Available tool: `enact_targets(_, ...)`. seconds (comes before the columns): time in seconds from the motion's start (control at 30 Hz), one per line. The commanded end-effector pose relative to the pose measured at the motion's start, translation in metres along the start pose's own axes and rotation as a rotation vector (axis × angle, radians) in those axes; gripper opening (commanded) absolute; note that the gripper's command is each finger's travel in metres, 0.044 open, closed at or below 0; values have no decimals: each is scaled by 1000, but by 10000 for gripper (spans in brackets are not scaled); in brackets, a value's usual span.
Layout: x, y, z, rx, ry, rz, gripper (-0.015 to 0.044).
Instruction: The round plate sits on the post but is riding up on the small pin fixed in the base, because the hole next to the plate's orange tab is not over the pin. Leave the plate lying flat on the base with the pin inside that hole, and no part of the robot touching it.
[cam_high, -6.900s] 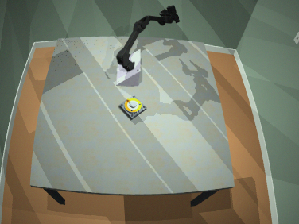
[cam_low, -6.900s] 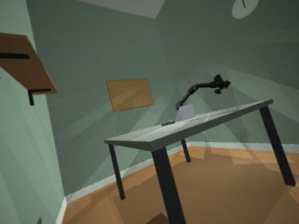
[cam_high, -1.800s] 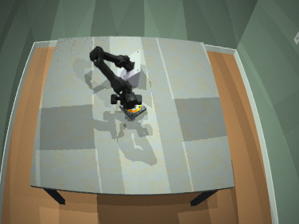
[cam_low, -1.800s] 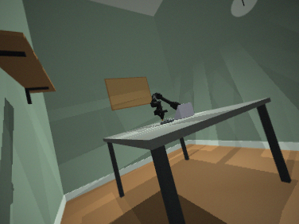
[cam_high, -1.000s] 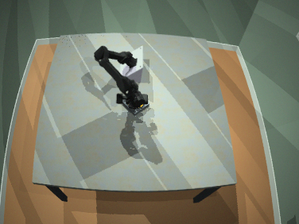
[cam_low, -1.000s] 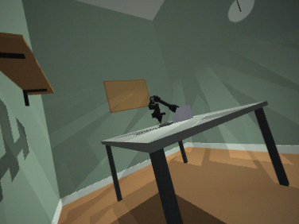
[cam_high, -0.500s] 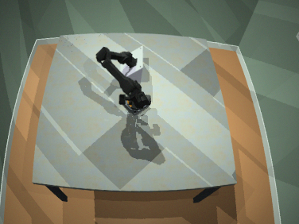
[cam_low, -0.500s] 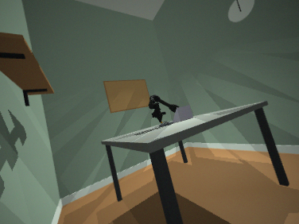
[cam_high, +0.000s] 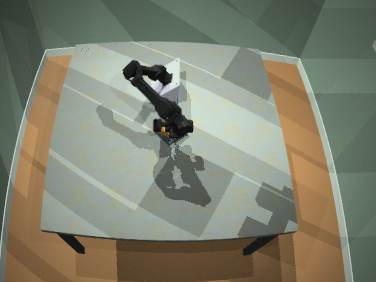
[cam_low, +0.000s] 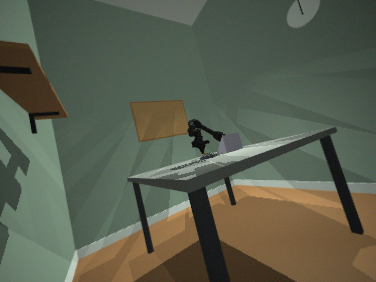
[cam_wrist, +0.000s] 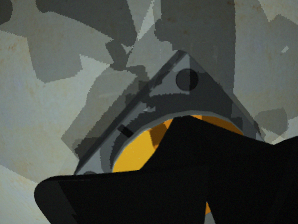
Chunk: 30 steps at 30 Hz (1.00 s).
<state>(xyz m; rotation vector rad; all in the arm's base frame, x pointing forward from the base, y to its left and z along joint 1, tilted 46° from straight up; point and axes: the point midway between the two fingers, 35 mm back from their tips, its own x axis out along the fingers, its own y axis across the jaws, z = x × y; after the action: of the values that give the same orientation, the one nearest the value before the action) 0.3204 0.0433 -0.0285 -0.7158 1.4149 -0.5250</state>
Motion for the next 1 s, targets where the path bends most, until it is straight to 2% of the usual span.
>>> enact_targets(0.0,1,7,-2,0,5,5,0)
enact_targets(0.5,0,20,-5,0,5,6,0)
enact_targets(0.8,-42,18,-7,0,6,8,0)
enact_targets(0.97,-33,18,-6,-7,5,2,0)
